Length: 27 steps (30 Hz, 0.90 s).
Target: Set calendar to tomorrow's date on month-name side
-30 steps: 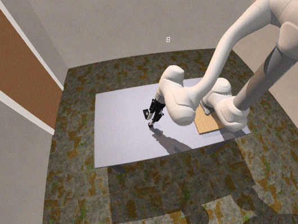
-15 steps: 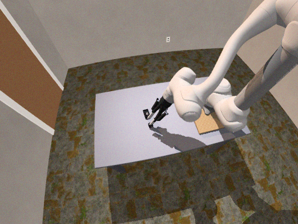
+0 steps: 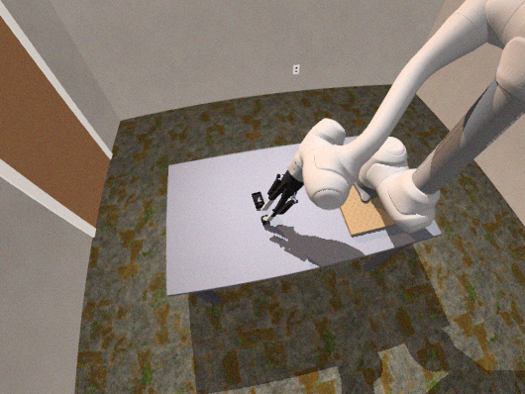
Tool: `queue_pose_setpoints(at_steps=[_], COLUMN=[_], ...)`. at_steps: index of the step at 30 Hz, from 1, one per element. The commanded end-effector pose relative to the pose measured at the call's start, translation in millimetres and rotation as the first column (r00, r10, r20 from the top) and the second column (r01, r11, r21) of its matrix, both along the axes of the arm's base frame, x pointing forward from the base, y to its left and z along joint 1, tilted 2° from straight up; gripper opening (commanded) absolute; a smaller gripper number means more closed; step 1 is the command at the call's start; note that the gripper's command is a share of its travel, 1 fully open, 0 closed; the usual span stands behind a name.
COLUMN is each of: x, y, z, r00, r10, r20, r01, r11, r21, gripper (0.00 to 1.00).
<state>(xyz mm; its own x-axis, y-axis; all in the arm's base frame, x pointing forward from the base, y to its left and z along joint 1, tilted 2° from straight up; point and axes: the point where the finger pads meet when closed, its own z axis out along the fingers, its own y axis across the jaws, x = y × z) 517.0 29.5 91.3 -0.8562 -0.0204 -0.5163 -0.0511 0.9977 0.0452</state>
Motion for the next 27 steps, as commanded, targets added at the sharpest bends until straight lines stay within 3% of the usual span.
queue_pose_setpoints(at_steps=[1, 27], x=[-1, 4], y=[6, 31], z=[-1, 4], r00=[1.0, 0.987], r10=[0.013, 0.047], r20=[0.01, 0.154], r01=[-0.013, -0.061], r11=[1.0, 0.994], r21=[0.019, 0.086], gripper=[0.28, 0.28])
